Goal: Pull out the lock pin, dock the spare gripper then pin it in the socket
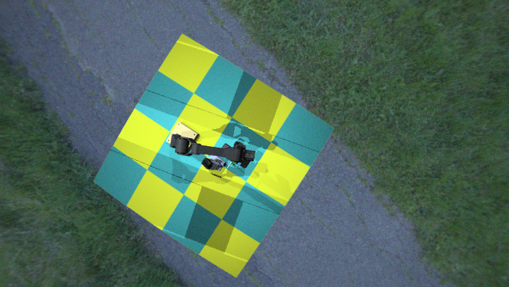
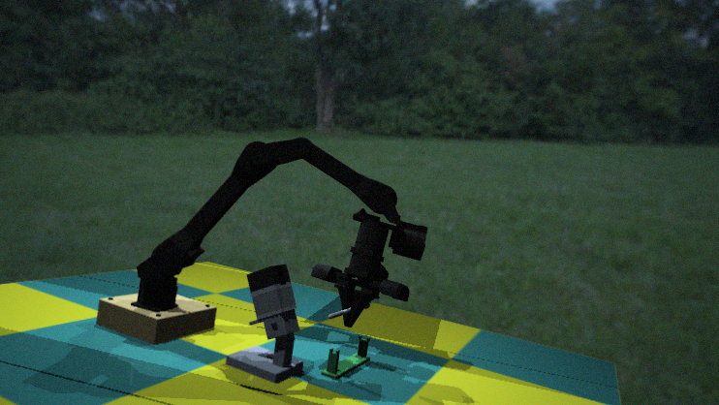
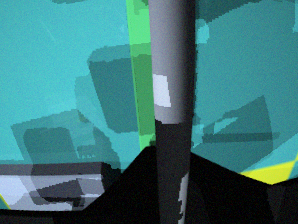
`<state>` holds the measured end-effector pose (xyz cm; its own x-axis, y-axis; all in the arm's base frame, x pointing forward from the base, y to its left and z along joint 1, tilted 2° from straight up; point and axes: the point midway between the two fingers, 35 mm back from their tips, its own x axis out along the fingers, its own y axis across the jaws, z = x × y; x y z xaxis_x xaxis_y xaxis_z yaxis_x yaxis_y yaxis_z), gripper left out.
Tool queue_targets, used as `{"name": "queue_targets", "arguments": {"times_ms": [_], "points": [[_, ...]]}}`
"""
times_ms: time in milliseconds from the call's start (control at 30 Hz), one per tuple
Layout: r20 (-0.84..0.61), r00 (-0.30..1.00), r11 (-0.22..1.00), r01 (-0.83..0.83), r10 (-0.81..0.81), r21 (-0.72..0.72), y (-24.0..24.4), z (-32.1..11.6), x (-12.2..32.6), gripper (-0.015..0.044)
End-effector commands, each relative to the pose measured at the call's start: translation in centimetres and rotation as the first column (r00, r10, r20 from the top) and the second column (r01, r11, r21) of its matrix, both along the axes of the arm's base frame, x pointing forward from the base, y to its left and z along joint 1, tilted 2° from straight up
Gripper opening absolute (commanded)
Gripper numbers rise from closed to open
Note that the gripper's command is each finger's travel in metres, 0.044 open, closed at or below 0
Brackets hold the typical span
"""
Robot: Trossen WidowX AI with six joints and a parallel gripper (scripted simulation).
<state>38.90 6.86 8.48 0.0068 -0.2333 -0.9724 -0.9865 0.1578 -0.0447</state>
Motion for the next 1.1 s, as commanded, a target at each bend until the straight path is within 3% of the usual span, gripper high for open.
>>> {"name": "queue_targets", "arguments": {"times_ms": [0,733,1067], "points": [[0.006,1.0,1.0,0.004,-0.004,0.004,0.3,0.6,-1.2,0.0],[0.0,1.0,1.0,0.016,-0.016,0.008,1.3,1.9,-7.3,0.0],[-0.002,1.0,1.0,0.016,-0.016,0.01,1.4,-1.5,-7.1,0.0]]}}
